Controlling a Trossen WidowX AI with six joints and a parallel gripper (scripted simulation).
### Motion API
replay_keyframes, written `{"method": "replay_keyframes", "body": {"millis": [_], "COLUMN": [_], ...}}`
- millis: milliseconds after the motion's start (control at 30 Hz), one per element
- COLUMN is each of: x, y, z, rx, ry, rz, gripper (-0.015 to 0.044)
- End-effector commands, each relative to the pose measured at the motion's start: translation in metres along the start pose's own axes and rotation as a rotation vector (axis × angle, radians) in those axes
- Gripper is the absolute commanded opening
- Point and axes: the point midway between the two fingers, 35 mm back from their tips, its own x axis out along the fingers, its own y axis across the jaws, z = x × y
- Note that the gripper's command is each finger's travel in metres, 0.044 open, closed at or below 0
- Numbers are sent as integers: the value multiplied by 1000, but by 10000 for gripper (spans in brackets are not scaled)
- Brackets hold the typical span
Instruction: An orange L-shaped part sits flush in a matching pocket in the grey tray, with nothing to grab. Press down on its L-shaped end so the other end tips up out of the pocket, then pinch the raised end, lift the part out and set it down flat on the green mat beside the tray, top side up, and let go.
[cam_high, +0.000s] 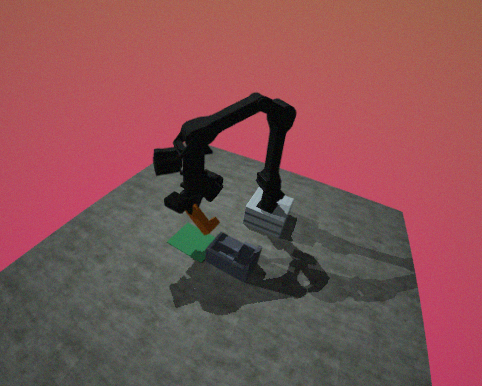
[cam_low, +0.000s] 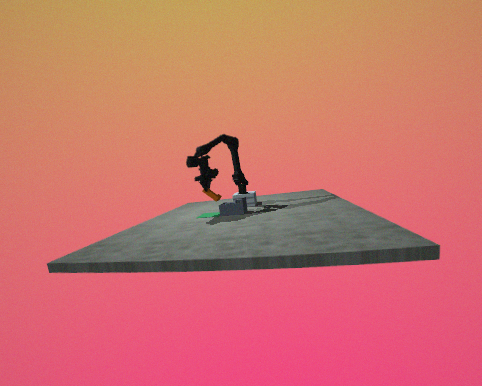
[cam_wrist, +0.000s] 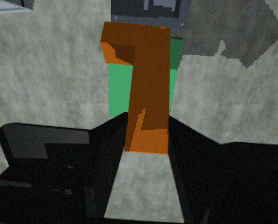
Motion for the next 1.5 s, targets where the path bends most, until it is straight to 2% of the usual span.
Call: {"method": "replay_keyframes", "body": {"millis": [0, 300, 1467], "x": [1, 4, 60], "y": [2, 2, 3], "z": [-17, -24, -24], "rx": [-5, -5, -5], "ry": [-1, 0, 0], "rz": [4, 4, 4], "gripper": [0, 0, 0]}}
